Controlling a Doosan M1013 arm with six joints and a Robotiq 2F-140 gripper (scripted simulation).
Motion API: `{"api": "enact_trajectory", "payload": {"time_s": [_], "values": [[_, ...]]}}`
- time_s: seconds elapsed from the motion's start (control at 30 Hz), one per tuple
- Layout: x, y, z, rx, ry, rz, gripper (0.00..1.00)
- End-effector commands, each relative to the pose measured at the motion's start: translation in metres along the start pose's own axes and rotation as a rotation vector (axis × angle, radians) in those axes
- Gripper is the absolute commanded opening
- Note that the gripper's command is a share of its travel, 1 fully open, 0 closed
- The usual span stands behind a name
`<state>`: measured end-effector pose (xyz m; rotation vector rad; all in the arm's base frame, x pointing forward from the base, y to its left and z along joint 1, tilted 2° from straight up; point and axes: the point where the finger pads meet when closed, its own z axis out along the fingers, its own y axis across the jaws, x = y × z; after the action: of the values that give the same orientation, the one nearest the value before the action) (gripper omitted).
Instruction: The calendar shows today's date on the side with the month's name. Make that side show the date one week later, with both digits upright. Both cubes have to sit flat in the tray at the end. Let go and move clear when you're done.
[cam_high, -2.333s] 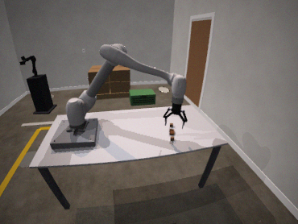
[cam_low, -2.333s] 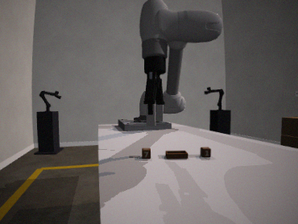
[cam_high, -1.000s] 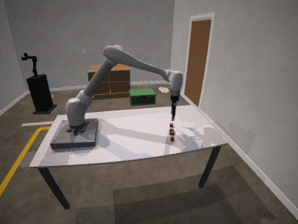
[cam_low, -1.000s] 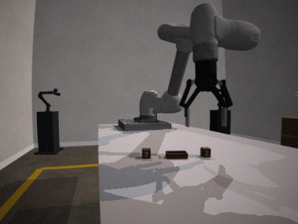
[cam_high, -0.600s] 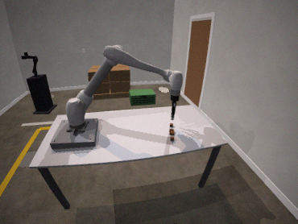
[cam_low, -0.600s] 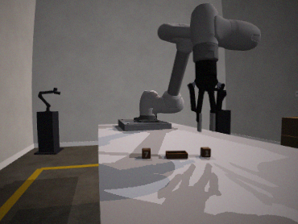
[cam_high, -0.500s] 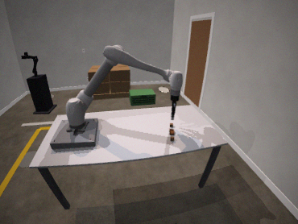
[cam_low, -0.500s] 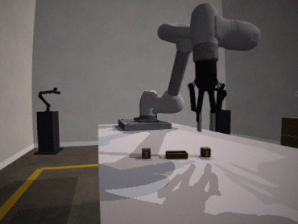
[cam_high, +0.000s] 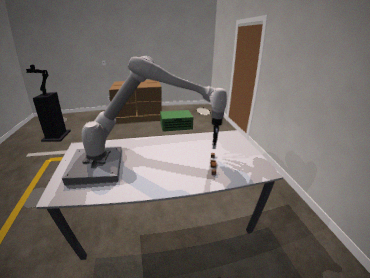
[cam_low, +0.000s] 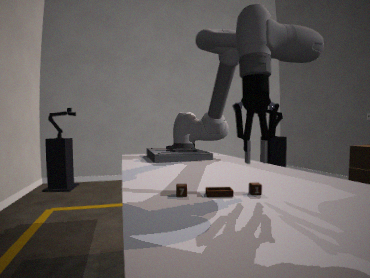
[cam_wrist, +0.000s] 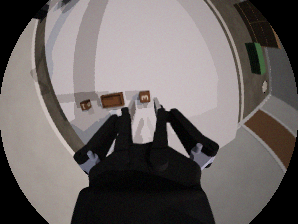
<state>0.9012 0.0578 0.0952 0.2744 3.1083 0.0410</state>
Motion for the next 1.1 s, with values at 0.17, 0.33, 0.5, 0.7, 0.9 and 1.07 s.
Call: {"api": "enact_trajectory", "payload": {"time_s": [0.17,0.33,0.5,0.7,0.9,1.07], "values": [[0.000,0.000,0.000,0.000,0.000,0.000,0.35],[0.000,0.000,0.000,0.000,0.000,0.000,0.35],[0.000,0.000,0.003,0.000,0.000,0.000,0.35],[0.000,0.000,0.007,0.000,0.000,0.000,0.35],[0.000,0.000,0.013,0.000,0.000,0.000,0.35],[0.000,0.000,0.021,0.000,0.000,0.000,0.35]]}}
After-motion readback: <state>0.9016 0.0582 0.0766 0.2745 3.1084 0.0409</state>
